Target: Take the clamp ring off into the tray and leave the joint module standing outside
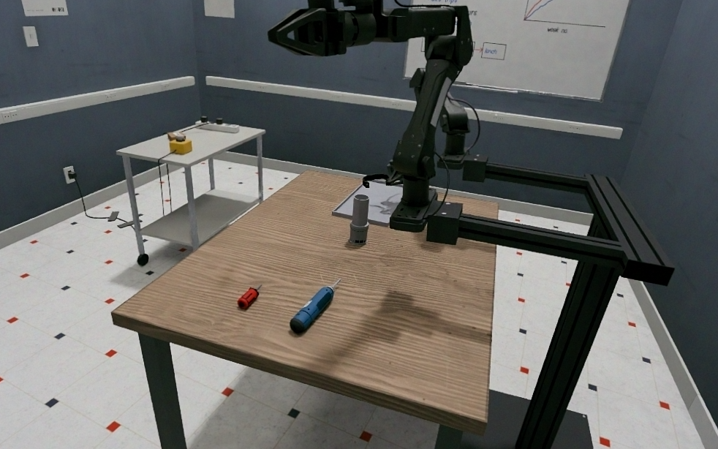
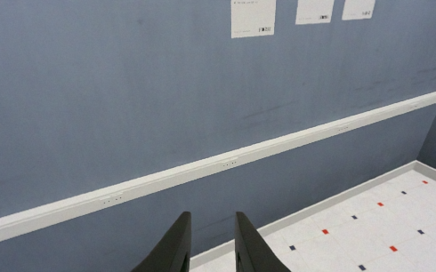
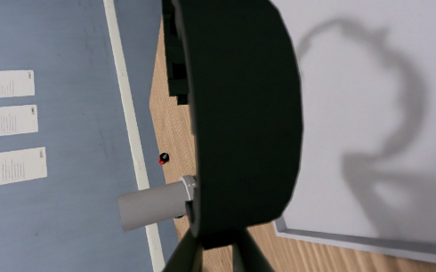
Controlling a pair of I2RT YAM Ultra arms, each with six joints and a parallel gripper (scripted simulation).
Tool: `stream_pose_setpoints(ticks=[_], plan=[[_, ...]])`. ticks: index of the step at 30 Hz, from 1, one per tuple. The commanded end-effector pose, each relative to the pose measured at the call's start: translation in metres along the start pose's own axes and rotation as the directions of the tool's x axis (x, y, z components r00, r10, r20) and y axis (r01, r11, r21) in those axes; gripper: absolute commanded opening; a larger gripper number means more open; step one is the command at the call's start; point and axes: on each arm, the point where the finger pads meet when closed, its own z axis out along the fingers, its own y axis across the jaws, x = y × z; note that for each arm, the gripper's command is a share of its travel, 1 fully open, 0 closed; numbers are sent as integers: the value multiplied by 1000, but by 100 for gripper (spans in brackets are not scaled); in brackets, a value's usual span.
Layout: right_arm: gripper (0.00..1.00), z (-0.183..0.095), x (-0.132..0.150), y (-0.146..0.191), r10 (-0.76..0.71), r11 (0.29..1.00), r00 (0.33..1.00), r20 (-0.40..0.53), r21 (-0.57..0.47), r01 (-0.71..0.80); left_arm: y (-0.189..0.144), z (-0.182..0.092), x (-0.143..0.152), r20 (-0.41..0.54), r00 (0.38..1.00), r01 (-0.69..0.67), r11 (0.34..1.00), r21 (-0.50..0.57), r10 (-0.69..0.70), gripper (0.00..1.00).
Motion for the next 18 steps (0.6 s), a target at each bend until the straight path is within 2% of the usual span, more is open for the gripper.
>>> stream_pose_setpoints(ticks=[1,7,12,13,15,18], plan=[[6,4,-9,-1,-19,999,999,32,-29,20,4,-7,-24,72,997,13,1000,-17,-12,20],[6,7,-1,-2,1,999,1000,24,-36,-1,4,-7,-24,72,997,13,1000,-17,-12,20],[6,7,-9,-8,-18,999,999,31,-29,19,4,-7,-24,72,997,13,1000,-17,-12,20],[6,9,1,-5,9,999,1000,20,-38,-9,4,-7,-24,72,997,13,1000,-17,-12,20],[6,9,-9,-11,-17,999,999,30,-30,18,4,-7,-24,72,997,13,1000,-17,-12,20],[6,10,-9,-15,-17,999,999,32,-29,18,4,-7,-24,72,997,13,1000,-17,-12,20]])
